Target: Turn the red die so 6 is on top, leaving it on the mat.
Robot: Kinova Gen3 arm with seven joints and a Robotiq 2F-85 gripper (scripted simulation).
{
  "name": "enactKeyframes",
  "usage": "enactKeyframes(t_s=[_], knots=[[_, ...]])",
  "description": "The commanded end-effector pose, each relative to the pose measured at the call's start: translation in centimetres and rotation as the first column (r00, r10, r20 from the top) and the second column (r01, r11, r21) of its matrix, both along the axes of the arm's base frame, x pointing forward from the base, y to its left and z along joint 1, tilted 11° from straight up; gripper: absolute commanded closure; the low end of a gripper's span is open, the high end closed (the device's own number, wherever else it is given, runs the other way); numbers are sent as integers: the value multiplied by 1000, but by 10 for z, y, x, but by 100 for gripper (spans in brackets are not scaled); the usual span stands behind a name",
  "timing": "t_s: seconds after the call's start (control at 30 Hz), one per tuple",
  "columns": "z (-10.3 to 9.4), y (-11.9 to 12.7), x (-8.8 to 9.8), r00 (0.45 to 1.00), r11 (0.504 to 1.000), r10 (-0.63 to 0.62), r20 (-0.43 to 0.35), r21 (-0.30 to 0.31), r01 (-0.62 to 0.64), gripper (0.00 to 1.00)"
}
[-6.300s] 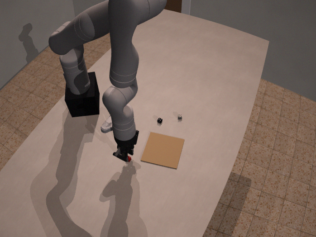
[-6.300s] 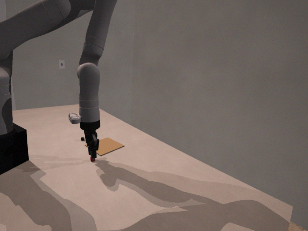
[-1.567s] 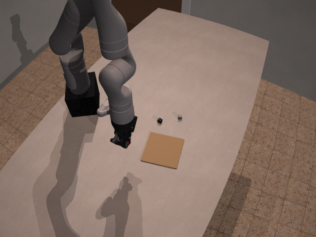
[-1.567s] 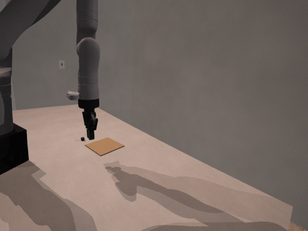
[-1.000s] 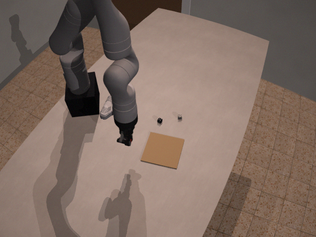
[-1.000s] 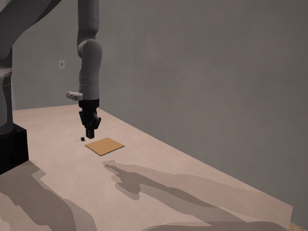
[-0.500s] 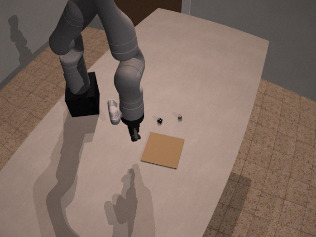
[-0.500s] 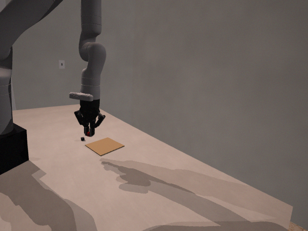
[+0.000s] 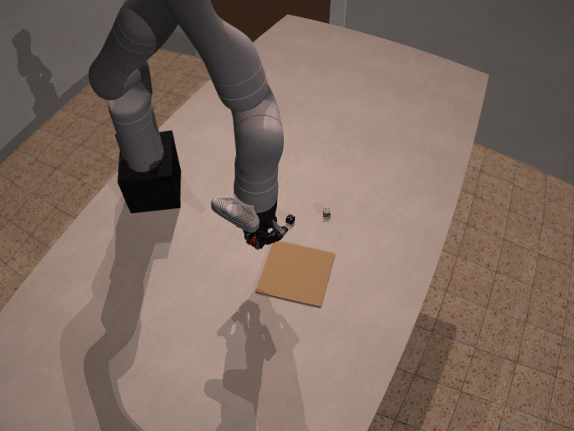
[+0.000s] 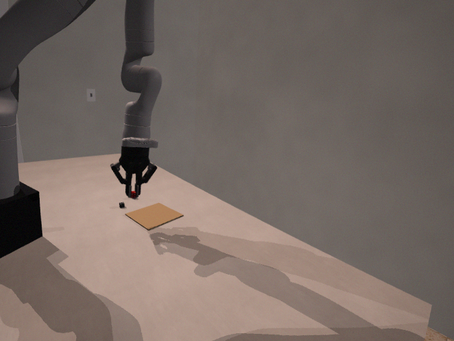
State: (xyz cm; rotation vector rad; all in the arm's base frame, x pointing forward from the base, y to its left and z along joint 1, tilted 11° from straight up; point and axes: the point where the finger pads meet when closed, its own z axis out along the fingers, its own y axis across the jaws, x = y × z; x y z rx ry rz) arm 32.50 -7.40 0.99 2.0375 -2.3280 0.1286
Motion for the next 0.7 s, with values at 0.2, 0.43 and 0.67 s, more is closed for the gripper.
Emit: enactKeyframes(t_s=[0.2, 0.43, 0.67], knots=[[0, 11, 15, 897, 898, 439, -51, 0, -439, 89], [1, 16, 26, 745, 747, 663, -77, -3, -665, 89], [4, 23, 42, 488, 490, 866, -111, -8, -872, 89]])
